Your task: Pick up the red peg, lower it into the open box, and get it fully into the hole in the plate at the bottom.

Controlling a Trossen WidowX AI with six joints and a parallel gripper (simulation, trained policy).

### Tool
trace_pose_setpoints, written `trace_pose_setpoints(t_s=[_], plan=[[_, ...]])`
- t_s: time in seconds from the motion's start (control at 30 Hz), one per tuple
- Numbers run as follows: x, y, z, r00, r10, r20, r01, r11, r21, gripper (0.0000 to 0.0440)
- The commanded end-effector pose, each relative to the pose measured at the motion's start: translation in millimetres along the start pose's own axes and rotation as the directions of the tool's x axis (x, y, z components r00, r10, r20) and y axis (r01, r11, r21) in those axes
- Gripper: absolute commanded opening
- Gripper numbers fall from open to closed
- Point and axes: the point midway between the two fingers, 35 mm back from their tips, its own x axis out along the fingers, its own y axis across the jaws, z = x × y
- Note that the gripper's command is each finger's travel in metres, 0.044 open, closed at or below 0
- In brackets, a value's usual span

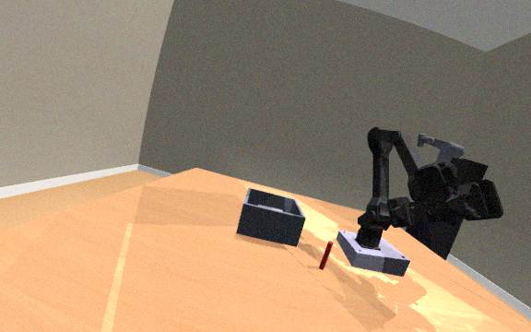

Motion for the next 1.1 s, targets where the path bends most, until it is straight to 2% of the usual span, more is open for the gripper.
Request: trace_pose_setpoints(t_s=[0.0, 0.07, 0.33, 0.57, 0.8, 1.07], plan=[[2, 2, 1, 1.0, 0.0, -0.006, 0.0, 1.0, -0.019, 0.0418], [10, 5, 6, 1.0, -0.005, -0.022, 0.004, 0.999, -0.044, 0.044], [48, 2, 29, 0.987, -0.063, -0.148, 0.055, 0.997, -0.06, 0.044], [67, -27, 43, 0.939, -0.165, -0.3, 0.156, 0.986, -0.053, 0.044], [67, -69, 45, 0.829, -0.304, -0.469, 0.319, 0.946, -0.049, 0.044], [54, -113, 43, 0.656, -0.439, -0.614, 0.525, 0.85, -0.047, 0.044]])
